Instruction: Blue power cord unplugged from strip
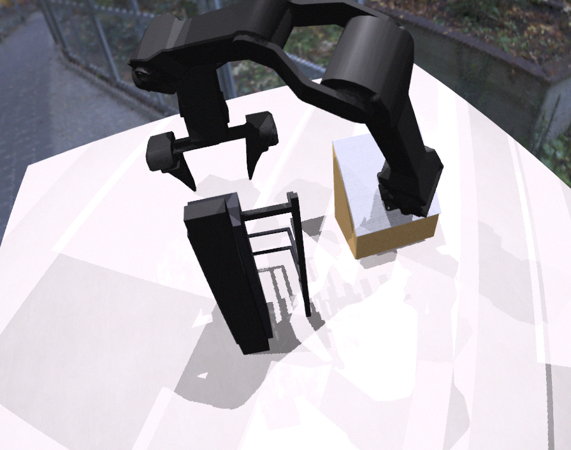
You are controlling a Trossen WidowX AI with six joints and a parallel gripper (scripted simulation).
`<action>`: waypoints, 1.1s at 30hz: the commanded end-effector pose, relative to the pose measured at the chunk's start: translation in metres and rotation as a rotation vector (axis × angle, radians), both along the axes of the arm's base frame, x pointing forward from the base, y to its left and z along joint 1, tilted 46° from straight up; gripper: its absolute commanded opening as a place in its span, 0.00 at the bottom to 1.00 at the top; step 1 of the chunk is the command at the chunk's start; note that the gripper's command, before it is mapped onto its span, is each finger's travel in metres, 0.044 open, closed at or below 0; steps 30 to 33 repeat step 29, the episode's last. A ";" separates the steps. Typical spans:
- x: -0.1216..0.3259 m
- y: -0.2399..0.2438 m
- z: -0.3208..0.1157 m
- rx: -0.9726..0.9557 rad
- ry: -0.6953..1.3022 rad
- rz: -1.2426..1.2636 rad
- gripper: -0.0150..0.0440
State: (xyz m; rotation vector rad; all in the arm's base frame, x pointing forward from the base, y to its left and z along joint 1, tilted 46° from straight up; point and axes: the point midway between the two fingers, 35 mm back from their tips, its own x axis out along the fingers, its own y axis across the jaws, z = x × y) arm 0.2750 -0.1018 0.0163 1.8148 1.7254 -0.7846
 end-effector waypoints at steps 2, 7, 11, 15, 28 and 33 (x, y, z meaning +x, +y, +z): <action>-0.006 -0.029 -0.022 0.004 0.012 -0.005 1.00; -0.006 -0.029 -0.022 0.004 0.012 -0.005 1.00; -0.006 -0.029 -0.022 0.004 0.012 -0.005 1.00; -0.006 -0.029 -0.022 0.004 0.012 -0.005 1.00; -0.006 -0.029 -0.022 0.004 0.012 -0.005 1.00; -0.006 -0.029 -0.022 0.004 0.012 -0.005 1.00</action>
